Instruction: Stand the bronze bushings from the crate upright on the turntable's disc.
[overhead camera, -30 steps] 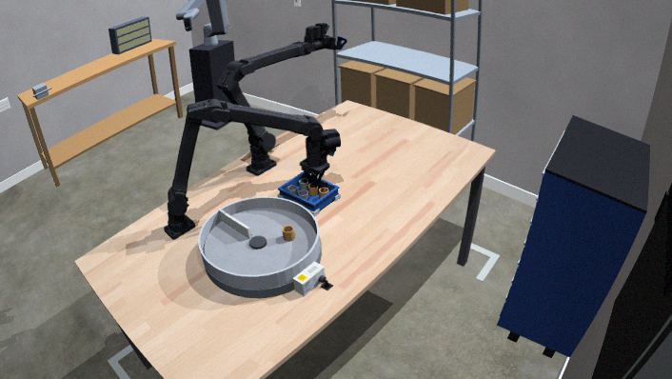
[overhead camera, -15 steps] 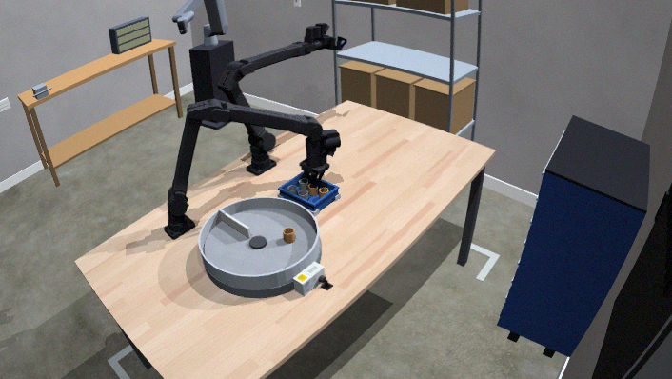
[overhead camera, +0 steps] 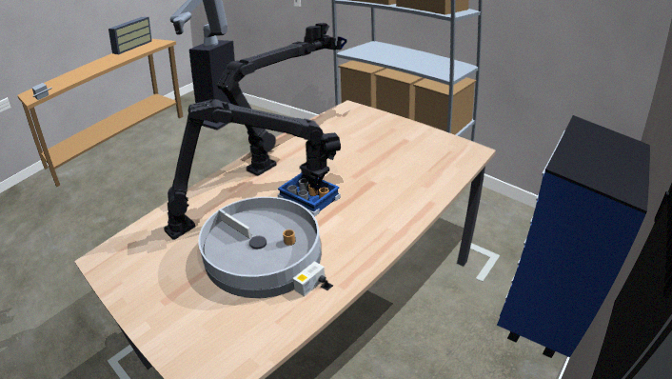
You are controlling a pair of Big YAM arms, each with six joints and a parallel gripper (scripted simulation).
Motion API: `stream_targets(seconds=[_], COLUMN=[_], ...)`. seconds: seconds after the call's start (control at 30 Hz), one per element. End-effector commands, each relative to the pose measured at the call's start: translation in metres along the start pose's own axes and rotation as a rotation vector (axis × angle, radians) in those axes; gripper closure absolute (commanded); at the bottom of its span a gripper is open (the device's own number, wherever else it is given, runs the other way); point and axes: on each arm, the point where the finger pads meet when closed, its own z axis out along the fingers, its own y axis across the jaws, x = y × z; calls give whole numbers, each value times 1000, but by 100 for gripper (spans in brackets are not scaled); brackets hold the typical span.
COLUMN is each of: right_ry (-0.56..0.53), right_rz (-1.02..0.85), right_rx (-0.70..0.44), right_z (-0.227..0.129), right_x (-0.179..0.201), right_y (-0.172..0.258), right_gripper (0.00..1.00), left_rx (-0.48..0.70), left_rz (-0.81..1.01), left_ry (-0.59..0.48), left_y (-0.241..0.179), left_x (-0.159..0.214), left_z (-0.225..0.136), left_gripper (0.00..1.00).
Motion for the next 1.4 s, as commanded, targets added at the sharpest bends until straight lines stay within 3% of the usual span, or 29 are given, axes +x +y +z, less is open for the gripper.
stream_targets(seconds=[0.0,0.47,0.5,1.37], right_ry=[-29,-31,-31,-31], right_rz=[4,3,3,3], right_rx=[18,19,19,18], right_z=[-5,-3,-3,-3], right_x=[-8,-10,-10,-10], right_y=[-2,-3,-3,-3], right_gripper=[85,85,100,100], left_rx=[-5,-5,-5,-5], left_rz=[16,16,16,16], left_ry=[-67,-67,-67,-67], left_y=[4,4,4,4], left_x=[-28,-28,-28,-28], left_z=[-11,-11,-11,-11], left_gripper=[0,0,0,0])
